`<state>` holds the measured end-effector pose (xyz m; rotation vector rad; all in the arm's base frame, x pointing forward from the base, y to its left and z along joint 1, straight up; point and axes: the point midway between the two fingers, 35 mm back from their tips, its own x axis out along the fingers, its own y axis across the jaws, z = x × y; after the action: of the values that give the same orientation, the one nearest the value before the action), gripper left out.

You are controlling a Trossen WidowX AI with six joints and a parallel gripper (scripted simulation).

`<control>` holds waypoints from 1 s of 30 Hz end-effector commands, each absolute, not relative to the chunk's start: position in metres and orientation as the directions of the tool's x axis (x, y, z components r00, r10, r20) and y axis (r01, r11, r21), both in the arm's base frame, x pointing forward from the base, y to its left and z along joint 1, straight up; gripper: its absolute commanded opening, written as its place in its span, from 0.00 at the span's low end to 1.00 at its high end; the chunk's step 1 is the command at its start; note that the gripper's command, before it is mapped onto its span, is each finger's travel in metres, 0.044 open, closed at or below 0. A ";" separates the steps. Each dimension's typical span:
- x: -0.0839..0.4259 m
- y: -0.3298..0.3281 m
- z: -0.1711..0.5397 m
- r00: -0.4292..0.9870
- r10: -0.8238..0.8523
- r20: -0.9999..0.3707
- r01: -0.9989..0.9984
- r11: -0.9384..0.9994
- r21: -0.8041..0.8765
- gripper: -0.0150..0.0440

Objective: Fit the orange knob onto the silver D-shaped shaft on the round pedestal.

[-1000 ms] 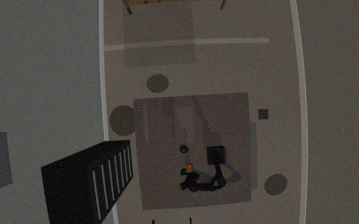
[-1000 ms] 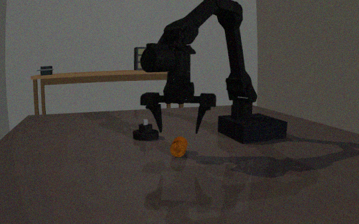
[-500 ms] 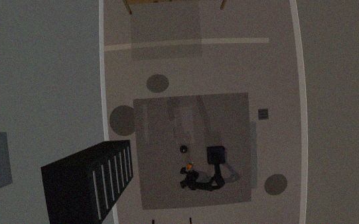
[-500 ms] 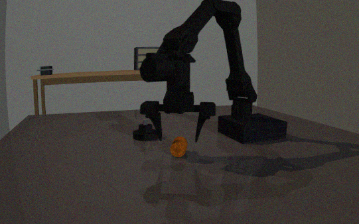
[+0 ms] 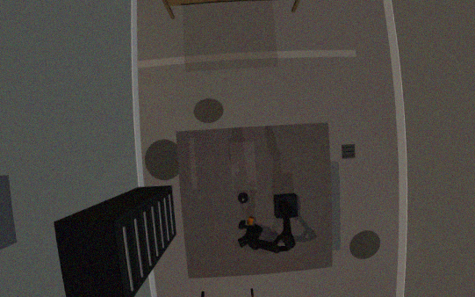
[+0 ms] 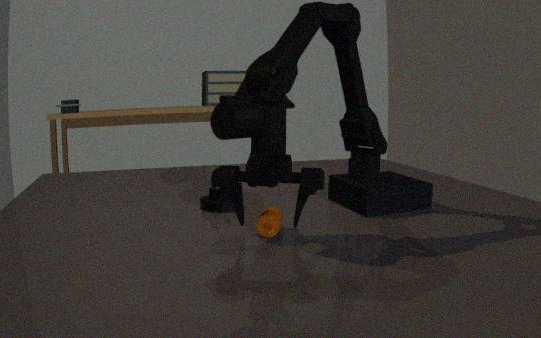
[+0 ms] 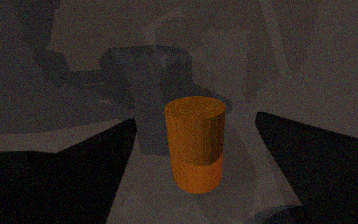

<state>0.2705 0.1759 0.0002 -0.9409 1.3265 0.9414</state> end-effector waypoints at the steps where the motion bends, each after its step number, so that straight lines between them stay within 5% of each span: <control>1: 0.269 0.175 -0.005 0.020 0.015 -1.000 -0.939 0.343 -0.014 1.00; 9: 0.269 0.175 -0.005 0.020 0.015 -1.000 -0.939 0.343 -0.014 0.66; 30: 0.269 0.175 -0.005 0.024 0.024 -0.999 -0.939 0.344 -0.014 0.56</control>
<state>0.2693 0.1750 -0.0049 -0.9416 1.3293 0.9428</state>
